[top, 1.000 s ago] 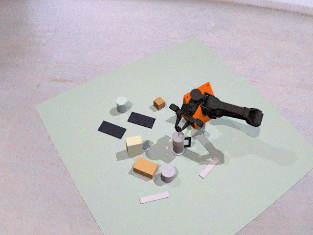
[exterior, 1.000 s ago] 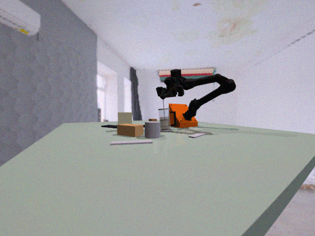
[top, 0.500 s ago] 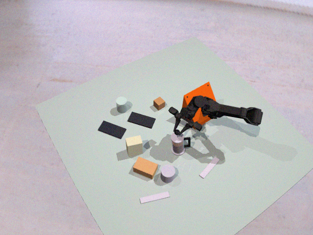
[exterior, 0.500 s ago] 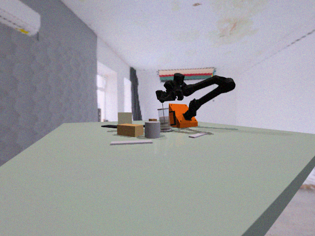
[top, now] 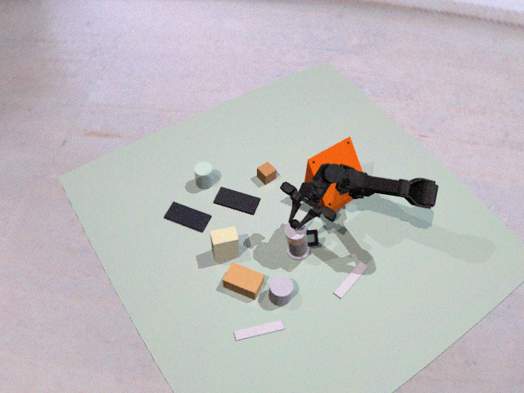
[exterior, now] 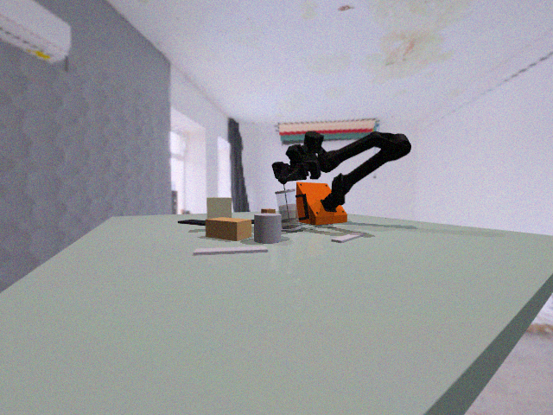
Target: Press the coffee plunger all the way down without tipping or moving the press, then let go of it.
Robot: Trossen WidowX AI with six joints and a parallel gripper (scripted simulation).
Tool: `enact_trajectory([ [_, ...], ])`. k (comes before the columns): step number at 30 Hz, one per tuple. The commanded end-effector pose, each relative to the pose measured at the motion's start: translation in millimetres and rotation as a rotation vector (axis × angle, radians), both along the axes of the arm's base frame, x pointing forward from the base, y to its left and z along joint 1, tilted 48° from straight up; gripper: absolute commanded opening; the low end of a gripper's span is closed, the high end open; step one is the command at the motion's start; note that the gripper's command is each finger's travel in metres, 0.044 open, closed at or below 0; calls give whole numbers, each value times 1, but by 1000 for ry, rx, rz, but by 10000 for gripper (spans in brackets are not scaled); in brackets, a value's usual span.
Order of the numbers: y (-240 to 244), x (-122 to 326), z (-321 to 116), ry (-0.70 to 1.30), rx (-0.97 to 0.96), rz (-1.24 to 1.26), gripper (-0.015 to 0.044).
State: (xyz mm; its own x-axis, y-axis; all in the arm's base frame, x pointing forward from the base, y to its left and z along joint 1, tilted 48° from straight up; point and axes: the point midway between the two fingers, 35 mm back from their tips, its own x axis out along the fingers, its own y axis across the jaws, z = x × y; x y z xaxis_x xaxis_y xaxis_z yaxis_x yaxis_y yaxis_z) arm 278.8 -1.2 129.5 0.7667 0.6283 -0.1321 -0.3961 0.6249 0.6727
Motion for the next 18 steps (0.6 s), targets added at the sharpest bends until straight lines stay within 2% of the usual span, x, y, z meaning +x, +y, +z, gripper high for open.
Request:
enact_trajectory([
  [1,6,-1,-6,29,25,23,112],
  [18,4,1,-6,29,25,23,112],
])
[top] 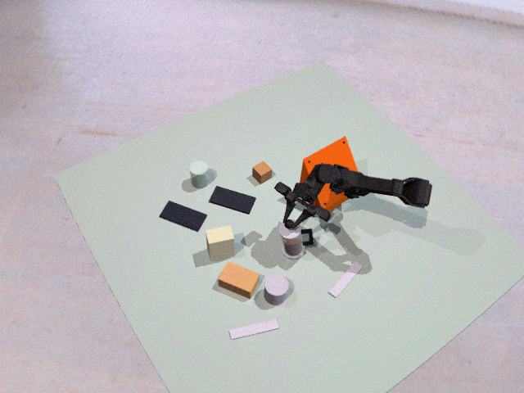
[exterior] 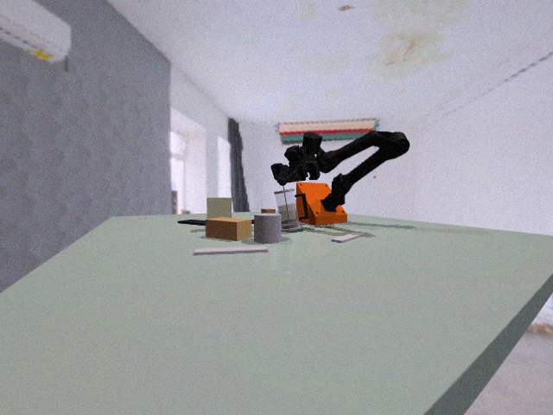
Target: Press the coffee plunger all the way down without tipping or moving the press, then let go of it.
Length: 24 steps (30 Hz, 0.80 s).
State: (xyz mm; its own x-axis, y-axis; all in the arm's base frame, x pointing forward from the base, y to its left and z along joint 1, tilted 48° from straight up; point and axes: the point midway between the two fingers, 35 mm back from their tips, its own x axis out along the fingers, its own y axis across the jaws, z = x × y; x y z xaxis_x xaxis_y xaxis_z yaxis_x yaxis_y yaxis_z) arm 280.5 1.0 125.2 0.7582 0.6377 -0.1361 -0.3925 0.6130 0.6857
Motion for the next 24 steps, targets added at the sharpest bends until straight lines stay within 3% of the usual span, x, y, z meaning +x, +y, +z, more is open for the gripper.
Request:
enact_trajectory([
  [1,2,0,-2,14,14,12,112],
  [21,0,1,-1,5,5,4,112],
  [24,0,1,-1,5,5,4,191],
])
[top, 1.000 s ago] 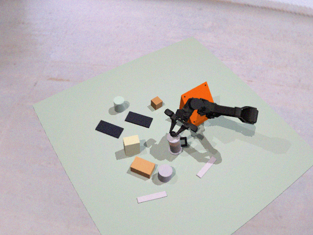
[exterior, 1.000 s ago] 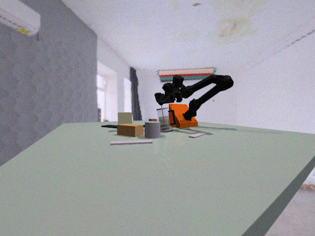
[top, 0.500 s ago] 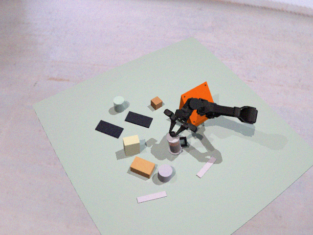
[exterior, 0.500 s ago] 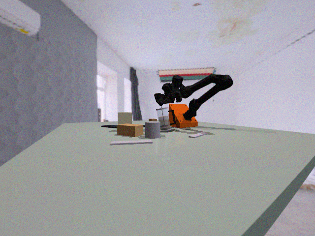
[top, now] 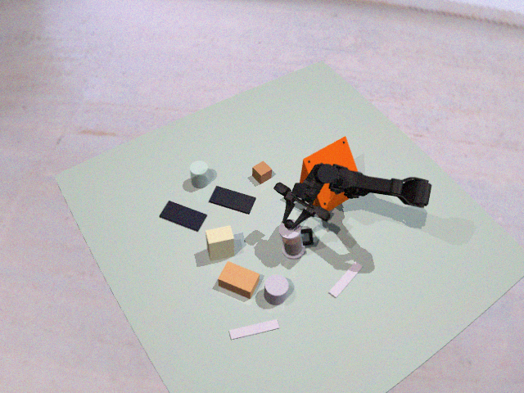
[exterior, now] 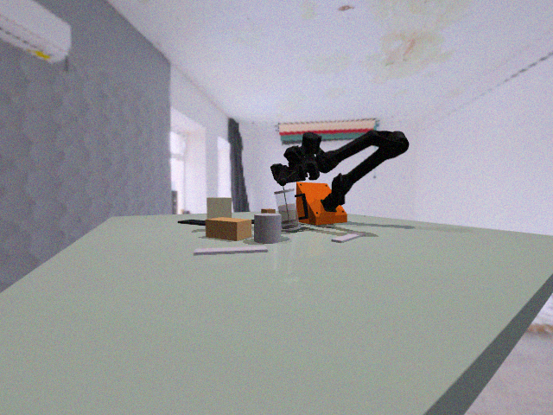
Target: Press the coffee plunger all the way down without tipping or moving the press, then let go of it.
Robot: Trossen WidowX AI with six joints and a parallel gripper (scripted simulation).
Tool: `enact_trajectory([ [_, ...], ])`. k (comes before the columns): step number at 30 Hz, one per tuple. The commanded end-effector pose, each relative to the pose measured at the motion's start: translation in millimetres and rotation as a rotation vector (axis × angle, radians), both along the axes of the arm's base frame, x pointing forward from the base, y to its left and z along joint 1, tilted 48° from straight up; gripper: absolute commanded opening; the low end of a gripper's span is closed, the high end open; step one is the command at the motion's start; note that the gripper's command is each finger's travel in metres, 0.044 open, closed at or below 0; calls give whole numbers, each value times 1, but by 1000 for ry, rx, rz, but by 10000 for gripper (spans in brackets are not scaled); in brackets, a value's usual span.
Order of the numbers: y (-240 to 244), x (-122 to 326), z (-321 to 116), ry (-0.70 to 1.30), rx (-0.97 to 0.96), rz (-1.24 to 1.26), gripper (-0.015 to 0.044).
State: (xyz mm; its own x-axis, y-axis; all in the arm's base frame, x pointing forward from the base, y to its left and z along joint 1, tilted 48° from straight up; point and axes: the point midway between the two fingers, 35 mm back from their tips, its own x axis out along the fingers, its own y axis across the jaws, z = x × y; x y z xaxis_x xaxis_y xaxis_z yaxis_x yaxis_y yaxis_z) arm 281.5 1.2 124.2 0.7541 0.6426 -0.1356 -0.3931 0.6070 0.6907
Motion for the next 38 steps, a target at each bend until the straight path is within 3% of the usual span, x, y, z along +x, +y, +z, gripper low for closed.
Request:
enact_trajectory([
  [1,0,0,0,0,-1,-1,217],
  [10,0,0,0,0,-1,-1,440],
  [23,-25,10,18,-10,-54,-43,440],
  [38,-53,-22,62,12,7,7,440],
])
